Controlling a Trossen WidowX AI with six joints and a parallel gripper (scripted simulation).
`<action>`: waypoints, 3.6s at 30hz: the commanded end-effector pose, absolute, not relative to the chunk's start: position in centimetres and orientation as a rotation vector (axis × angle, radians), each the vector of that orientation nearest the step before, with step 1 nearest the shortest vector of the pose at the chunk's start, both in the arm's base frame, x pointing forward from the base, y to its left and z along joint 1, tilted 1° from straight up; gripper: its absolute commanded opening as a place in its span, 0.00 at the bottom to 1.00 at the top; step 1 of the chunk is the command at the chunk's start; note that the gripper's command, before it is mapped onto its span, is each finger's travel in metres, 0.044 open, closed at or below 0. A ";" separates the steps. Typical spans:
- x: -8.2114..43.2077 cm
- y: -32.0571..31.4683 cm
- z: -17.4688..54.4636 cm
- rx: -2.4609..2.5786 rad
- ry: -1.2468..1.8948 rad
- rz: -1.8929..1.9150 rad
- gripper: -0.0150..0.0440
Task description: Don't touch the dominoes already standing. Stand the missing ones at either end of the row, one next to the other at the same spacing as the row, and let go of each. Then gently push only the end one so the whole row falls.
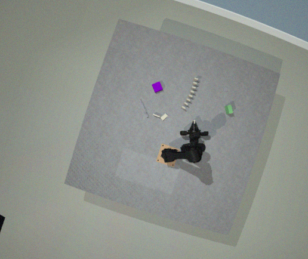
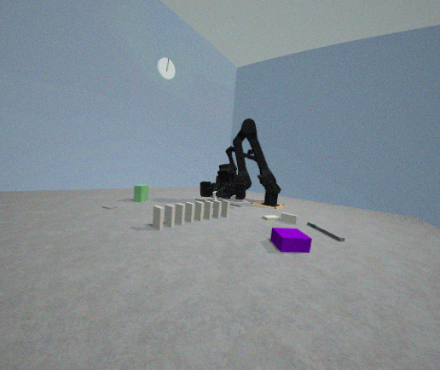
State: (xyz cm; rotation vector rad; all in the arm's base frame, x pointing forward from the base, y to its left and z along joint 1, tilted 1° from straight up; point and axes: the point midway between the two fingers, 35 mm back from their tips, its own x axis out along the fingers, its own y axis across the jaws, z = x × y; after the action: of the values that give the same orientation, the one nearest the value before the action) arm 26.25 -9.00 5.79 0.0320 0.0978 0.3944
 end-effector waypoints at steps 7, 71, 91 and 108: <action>26.1 -8.8 5.3 0.045 0.104 0.391 0.29; 34.2 -9.2 12.1 0.965 1.075 -0.538 1.00; 28.1 -7.5 14.6 0.920 1.335 -0.894 1.00; 28.4 -7.6 12.1 0.920 1.335 -0.894 1.00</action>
State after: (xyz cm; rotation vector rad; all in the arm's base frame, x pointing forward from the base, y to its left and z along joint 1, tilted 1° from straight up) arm 28.48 -7.55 13.88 0.9222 1.3219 -0.8781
